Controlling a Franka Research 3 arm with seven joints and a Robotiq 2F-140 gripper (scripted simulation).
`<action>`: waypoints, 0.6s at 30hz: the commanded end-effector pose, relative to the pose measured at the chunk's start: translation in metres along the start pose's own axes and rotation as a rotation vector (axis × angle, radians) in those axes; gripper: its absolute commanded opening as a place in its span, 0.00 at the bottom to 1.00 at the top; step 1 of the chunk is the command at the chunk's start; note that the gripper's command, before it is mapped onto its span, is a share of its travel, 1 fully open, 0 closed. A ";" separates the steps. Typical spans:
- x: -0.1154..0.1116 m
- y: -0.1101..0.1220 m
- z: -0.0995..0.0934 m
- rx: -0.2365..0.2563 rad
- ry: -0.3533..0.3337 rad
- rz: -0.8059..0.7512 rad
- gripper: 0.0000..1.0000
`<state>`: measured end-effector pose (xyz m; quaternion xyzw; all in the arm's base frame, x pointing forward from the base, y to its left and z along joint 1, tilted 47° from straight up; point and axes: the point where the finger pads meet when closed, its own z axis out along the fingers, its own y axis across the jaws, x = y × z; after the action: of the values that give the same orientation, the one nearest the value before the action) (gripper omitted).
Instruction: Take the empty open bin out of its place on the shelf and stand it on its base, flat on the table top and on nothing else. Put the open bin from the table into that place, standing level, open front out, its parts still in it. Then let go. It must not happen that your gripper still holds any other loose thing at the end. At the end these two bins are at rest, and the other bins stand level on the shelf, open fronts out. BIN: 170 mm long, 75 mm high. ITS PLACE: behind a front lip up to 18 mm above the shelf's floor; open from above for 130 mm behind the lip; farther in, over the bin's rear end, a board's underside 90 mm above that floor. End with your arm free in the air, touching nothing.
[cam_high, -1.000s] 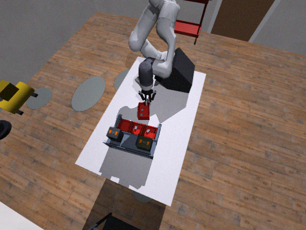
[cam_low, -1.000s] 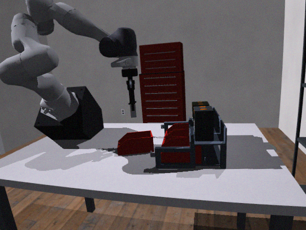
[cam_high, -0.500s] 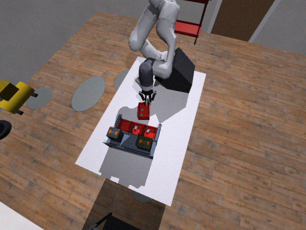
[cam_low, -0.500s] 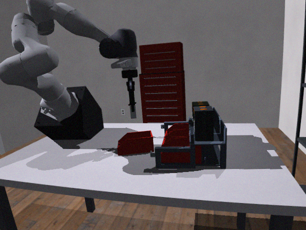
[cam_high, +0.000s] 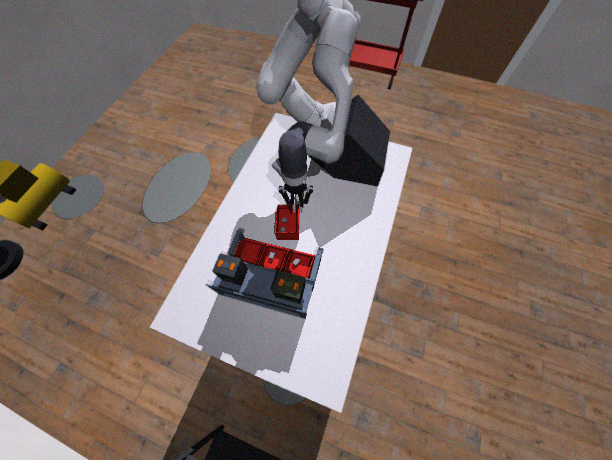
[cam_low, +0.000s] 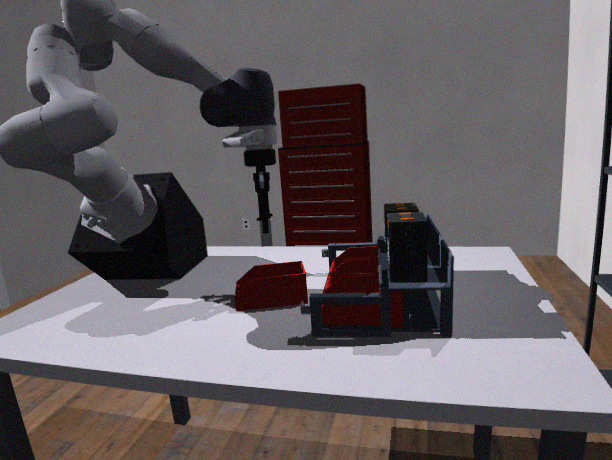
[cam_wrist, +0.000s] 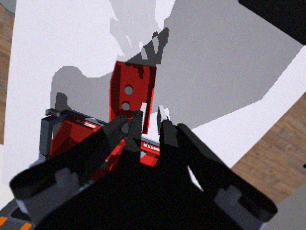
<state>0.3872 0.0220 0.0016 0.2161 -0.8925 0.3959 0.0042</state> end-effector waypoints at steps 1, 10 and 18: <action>-0.003 -0.002 0.005 0.002 -0.011 -0.008 0.15; -0.003 -0.002 0.022 0.002 -0.011 -0.008 0.15; -0.003 -0.002 0.032 0.002 -0.011 -0.008 0.15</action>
<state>0.3914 -0.0014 -0.0183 0.2134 -0.8930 0.3962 0.0047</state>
